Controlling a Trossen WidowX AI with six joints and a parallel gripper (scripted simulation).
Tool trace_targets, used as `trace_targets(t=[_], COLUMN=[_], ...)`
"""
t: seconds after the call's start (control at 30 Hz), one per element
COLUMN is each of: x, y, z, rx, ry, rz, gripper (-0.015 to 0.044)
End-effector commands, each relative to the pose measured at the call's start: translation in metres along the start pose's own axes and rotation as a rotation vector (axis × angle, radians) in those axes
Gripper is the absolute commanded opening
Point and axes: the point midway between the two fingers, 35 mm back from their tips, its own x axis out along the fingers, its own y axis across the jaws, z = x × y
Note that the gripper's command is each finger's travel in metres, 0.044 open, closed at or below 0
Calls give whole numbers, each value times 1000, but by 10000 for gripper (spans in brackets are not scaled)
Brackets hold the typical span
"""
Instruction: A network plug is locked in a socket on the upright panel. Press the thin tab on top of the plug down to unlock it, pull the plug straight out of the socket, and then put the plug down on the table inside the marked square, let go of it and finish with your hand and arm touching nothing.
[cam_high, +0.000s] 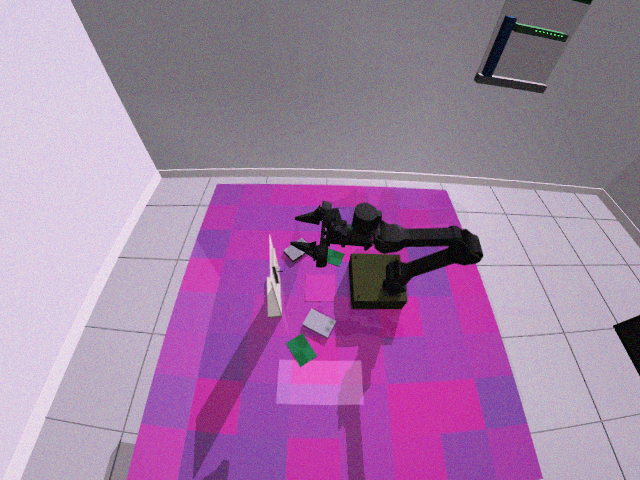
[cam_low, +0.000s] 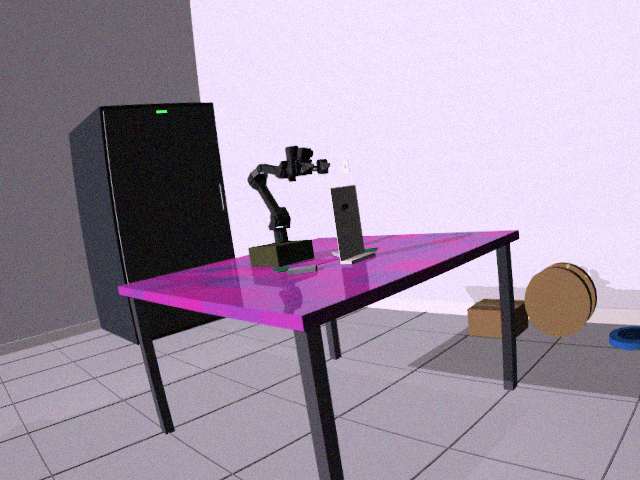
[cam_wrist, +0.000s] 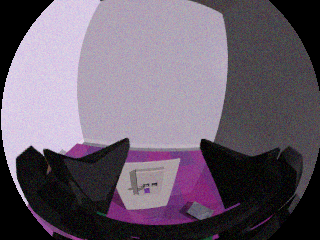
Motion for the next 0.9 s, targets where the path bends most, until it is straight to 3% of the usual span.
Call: trace_targets(t=[0.0, 0.27, 0.87], x=[0, 16, 10], y=[0, -5, -17], z=[-1, -34, -115], rx=[6, 259, 874], ry=[0, 4, 101], rz=[2, 77, 250], gripper=[374, 164, 156])
